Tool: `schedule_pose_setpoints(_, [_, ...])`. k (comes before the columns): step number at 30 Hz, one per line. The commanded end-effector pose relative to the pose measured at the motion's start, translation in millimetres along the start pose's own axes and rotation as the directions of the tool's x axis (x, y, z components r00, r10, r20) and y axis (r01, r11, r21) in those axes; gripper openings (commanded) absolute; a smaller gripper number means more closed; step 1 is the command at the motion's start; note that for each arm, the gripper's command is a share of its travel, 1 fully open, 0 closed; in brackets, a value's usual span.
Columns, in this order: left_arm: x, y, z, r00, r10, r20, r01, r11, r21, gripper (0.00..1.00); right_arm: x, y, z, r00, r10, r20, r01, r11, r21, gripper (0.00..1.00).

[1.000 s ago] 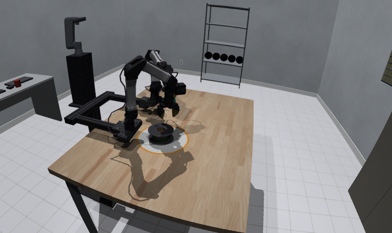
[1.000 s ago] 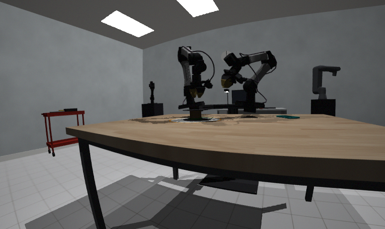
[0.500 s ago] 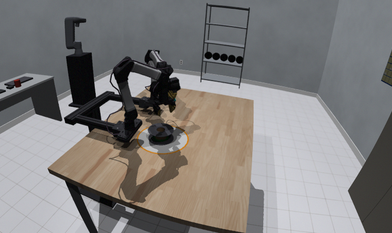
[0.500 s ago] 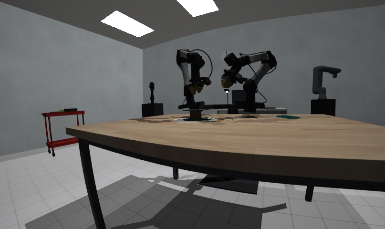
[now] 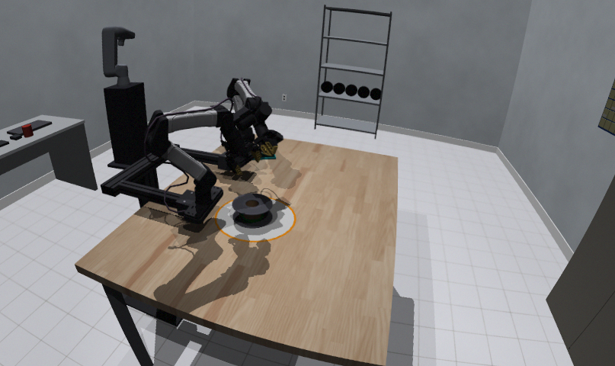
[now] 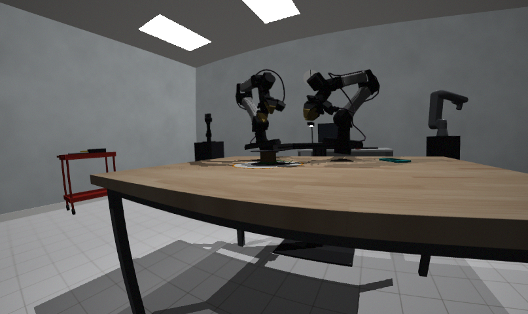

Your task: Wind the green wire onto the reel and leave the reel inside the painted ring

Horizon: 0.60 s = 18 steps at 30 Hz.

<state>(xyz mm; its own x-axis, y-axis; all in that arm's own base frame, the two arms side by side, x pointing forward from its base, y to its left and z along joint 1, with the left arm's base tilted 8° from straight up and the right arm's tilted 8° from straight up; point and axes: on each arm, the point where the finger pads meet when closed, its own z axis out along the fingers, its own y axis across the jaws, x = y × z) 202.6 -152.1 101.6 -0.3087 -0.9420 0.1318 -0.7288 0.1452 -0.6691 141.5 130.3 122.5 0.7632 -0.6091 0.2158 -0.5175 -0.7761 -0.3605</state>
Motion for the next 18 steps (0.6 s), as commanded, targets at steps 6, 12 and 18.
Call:
schedule_pose_setpoints(6, [3,-4,1,1.000,-0.003,-0.005,0.003,1.000,0.020,0.15,1,17,-33,0.998,-0.004,-0.067,0.014,0.988,0.155,0.81])
schedule_pose_setpoints(12, [3,-4,1,1.000,-0.003,-0.005,0.003,1.000,0.020,0.15,1,22,-45,0.996,-0.008,-0.090,0.030,0.970,0.241,0.81])
schedule_pose_setpoints(18, [3,-4,1,1.000,-0.003,-0.005,0.003,1.000,0.020,0.15,3,22,-53,0.994,-0.010,-0.106,0.041,0.954,0.296,0.81])
